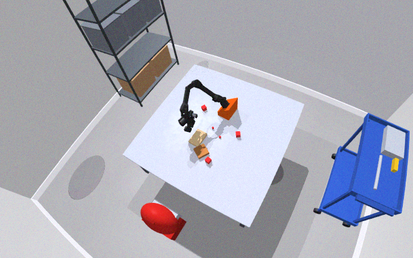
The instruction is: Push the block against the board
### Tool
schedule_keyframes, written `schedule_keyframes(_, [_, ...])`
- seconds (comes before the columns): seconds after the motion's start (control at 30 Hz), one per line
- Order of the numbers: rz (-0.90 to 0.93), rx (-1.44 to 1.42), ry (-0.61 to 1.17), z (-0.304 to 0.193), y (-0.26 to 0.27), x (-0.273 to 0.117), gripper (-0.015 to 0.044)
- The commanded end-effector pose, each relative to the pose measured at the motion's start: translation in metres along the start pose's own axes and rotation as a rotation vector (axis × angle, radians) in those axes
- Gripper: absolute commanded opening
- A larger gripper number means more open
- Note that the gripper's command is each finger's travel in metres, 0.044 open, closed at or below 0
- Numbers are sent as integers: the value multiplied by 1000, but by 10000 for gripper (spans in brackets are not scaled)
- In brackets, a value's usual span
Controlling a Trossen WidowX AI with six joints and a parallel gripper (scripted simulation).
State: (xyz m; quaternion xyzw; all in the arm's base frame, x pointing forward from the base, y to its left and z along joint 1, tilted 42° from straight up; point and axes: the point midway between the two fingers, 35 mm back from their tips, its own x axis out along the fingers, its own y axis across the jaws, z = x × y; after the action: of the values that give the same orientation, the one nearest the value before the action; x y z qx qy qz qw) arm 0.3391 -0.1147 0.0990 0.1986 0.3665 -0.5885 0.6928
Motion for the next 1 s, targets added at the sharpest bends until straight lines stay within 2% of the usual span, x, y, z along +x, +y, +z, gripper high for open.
schedule_keyframes(0.0, [-6, 51, -2, -8, -8, 2, 0])
schedule_keyframes(0.17, [-6, 72, -1, -8, -7, 8, 0])
schedule_keyframes(0.37, [-6, 240, -4, -8, -8, 55, 0])
schedule_keyframes(0.97, [-6, 245, -2, -17, -5, 57, 0])
